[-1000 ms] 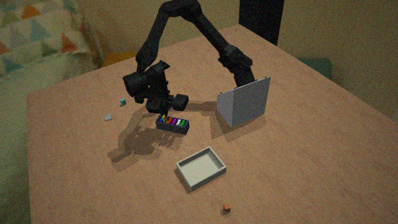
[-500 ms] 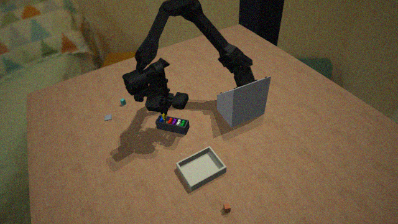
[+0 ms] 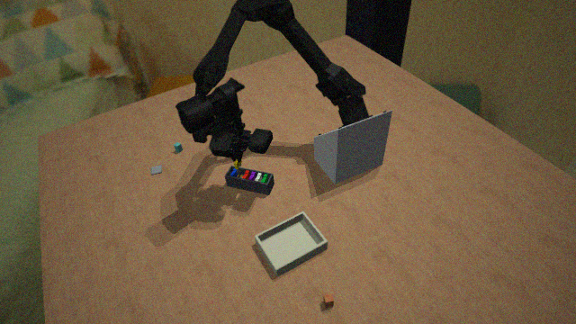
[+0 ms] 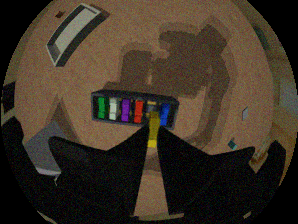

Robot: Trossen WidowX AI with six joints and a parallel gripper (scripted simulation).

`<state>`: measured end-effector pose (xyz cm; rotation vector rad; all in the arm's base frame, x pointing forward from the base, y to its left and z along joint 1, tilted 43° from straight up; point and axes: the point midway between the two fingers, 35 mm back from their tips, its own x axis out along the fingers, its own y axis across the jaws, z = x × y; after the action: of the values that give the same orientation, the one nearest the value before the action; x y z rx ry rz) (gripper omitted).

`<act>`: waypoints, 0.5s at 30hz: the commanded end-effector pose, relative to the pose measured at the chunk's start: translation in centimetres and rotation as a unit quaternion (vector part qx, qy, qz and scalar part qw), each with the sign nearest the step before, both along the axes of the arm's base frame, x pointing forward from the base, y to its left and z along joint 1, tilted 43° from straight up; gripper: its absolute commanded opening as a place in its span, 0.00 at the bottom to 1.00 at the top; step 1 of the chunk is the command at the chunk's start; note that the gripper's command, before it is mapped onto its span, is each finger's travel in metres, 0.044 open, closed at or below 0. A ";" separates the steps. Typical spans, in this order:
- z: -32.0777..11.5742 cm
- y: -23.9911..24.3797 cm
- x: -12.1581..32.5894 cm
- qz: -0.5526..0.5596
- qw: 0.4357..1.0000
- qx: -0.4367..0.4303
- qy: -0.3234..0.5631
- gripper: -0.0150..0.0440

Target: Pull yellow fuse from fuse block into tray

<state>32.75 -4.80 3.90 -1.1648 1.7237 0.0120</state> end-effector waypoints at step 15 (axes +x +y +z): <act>-2.1 4.7 1.2 0.000 1.000 0.012 -0.004 0.25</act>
<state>33.70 -1.33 2.82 -1.1537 1.7092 0.0196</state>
